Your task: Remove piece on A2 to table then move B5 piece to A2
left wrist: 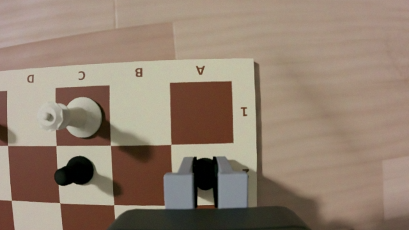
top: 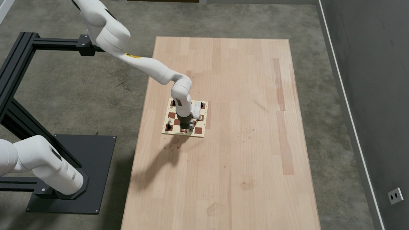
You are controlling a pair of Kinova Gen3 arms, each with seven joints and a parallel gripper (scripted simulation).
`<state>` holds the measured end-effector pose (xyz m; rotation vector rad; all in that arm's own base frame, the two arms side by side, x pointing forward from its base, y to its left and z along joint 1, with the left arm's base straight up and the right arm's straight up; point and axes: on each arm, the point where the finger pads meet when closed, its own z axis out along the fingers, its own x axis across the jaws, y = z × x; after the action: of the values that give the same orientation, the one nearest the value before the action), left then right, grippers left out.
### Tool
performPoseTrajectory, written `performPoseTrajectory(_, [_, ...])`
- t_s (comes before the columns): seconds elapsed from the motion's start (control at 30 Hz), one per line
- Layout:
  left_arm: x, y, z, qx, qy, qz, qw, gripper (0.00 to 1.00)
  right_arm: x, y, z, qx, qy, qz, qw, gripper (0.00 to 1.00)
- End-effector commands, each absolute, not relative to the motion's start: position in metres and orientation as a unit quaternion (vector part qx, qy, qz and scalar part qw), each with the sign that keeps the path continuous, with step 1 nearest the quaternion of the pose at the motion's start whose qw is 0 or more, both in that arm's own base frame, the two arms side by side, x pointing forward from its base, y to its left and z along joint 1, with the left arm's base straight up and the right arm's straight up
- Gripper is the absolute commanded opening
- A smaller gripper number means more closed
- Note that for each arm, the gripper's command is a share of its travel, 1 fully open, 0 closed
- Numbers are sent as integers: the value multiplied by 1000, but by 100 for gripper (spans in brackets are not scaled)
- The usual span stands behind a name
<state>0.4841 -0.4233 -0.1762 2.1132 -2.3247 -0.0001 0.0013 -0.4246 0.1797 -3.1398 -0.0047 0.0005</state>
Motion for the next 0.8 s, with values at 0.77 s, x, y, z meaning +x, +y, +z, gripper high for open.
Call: performPoseTrajectory(0.77, [485, -424, -91, 673, -740, 1, 0, 0, 1, -425, 180, -1000, -1, 0, 0, 100])
